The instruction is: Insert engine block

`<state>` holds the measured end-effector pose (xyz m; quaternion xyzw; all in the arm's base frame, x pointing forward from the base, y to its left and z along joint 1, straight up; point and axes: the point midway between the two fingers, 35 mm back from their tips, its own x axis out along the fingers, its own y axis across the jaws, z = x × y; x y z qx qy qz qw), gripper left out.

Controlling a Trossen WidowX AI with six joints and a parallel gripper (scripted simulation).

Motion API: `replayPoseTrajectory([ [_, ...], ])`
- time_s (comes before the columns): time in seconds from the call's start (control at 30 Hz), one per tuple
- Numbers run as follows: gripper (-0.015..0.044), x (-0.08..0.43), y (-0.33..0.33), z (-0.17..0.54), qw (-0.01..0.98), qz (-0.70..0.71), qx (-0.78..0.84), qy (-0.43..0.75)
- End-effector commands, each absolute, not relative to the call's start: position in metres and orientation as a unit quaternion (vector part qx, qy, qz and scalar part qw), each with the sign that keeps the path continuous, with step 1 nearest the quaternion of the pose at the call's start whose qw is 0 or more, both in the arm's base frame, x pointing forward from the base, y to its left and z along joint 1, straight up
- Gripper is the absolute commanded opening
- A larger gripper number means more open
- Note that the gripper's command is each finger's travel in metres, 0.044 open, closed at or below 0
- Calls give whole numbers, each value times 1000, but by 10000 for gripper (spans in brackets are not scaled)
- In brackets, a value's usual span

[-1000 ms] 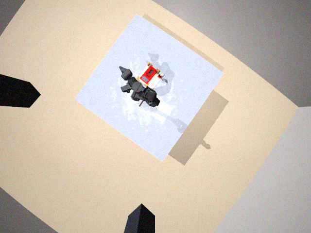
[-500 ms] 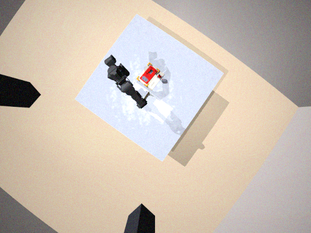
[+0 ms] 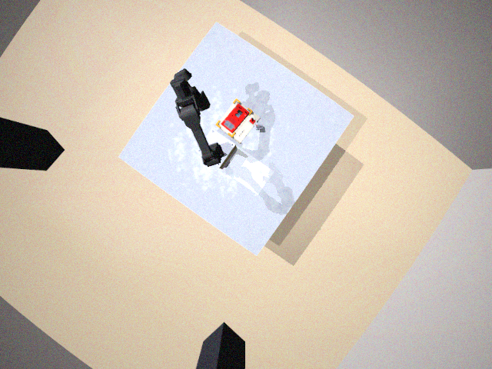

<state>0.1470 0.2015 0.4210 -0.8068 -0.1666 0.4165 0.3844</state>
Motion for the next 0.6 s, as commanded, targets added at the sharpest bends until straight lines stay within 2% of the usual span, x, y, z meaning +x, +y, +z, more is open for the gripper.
replayPoseTrajectory([
  [0.0, 440, 163, 207, 406, 371, 422, -815, -139],
  [0.3, 440, 243, 201, 342, 302, 446, -842, -30],
  [0.57, 440, 316, 154, 265, 278, 492, -821, 83],
])
